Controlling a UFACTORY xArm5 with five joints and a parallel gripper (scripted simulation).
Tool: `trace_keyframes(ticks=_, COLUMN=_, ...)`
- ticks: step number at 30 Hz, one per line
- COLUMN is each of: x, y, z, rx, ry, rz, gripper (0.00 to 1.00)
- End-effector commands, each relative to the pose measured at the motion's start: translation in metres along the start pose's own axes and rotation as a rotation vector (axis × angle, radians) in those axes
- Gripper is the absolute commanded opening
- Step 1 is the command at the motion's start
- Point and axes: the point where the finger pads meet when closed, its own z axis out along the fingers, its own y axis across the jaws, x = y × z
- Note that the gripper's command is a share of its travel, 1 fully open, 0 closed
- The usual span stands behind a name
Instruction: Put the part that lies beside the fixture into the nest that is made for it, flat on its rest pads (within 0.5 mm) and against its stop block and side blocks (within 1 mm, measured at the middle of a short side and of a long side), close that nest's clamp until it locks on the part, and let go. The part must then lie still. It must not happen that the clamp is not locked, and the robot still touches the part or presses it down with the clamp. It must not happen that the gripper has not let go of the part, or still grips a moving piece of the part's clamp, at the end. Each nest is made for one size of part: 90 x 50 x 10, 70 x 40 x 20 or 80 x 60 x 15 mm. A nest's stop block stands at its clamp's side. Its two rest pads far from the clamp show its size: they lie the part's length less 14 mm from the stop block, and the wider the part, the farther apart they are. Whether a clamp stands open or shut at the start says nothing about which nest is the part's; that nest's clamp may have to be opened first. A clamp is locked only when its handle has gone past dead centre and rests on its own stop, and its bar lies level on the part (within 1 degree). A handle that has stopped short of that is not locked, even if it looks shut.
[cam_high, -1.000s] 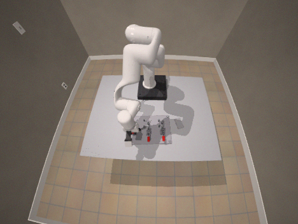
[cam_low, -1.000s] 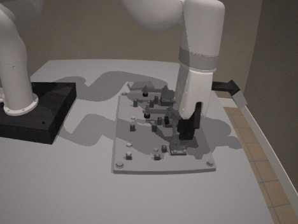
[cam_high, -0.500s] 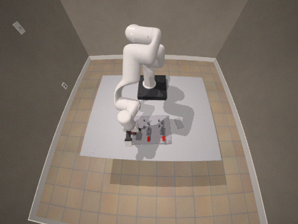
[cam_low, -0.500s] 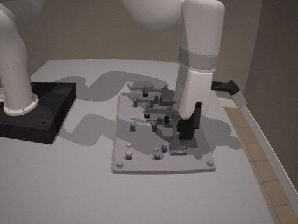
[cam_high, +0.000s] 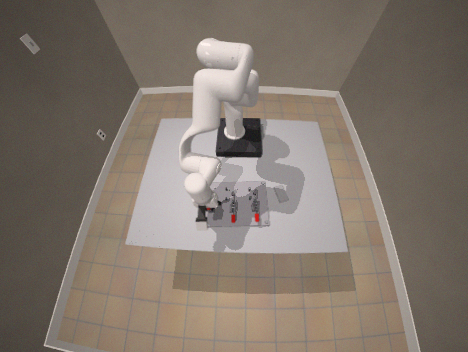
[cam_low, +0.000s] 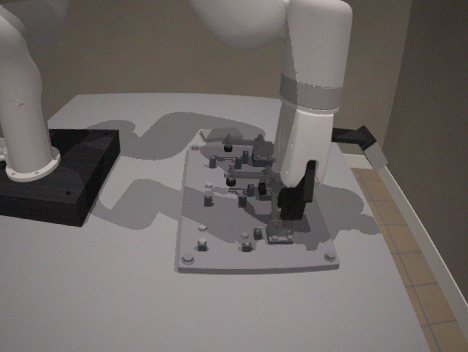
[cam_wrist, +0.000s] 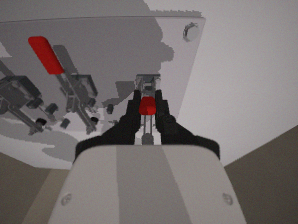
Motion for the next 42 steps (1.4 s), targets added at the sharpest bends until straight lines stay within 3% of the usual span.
trace_keyframes(ticks=1, x=-0.0001, y=0.0005, z=-0.0011, rx=-0.001, ry=0.003, rz=0.000, gripper=0.00)
trace_keyframes(ticks=33, x=-0.0053, y=0.0005, z=-0.0010, rx=-0.001, ry=0.003, rz=0.000, gripper=0.00)
trace_keyframes(ticks=34, x=-0.0053, y=0.0005, z=-0.0010, rx=-0.001, ry=0.003, rz=0.000, gripper=0.47)
trace_keyframes(ticks=42, x=-0.0053, y=0.0005, z=-0.0010, rx=-0.001, ry=0.003, rz=0.000, gripper=0.47)
